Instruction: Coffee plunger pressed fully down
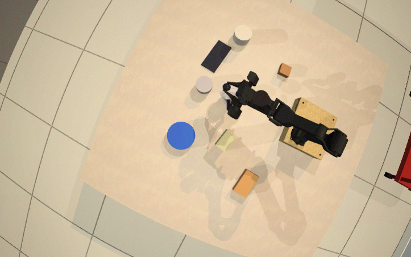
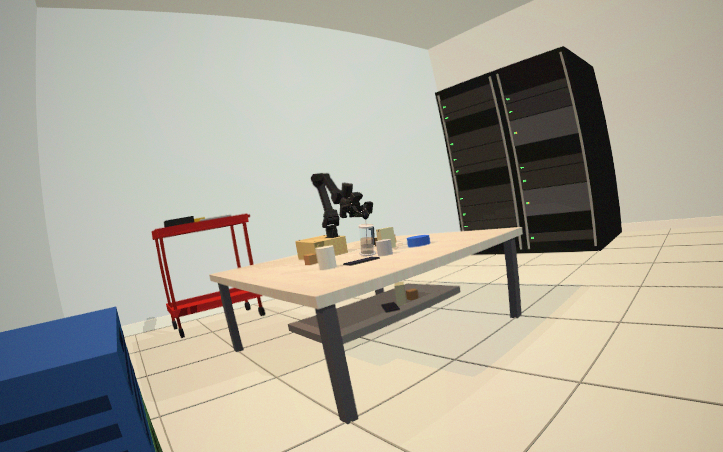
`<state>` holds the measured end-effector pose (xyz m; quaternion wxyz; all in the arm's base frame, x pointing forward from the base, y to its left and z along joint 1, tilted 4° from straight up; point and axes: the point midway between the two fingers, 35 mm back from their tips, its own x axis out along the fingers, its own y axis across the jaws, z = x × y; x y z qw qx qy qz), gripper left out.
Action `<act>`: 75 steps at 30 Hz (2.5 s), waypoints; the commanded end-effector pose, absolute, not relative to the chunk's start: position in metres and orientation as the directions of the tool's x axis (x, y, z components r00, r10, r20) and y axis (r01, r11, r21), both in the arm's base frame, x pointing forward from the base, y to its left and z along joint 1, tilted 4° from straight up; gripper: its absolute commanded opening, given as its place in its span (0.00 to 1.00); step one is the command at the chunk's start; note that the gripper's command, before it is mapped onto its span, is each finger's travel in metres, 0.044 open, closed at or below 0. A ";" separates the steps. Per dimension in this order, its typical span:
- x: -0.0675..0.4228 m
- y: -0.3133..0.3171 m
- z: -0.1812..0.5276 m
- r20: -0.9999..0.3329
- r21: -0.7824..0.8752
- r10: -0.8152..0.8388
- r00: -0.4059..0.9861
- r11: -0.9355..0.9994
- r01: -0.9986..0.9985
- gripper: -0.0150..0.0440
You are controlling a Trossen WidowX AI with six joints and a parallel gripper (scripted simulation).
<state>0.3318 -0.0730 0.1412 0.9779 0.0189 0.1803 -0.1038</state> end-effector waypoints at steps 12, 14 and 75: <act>0.336 -0.074 0.124 -0.414 0.004 -0.192 0.890 0.977 0.213 0.47; 0.337 -0.074 0.125 -0.414 0.004 -0.192 0.890 0.977 0.213 0.47; 0.344 -0.075 0.133 -0.396 0.000 -0.192 0.898 0.978 0.209 1.00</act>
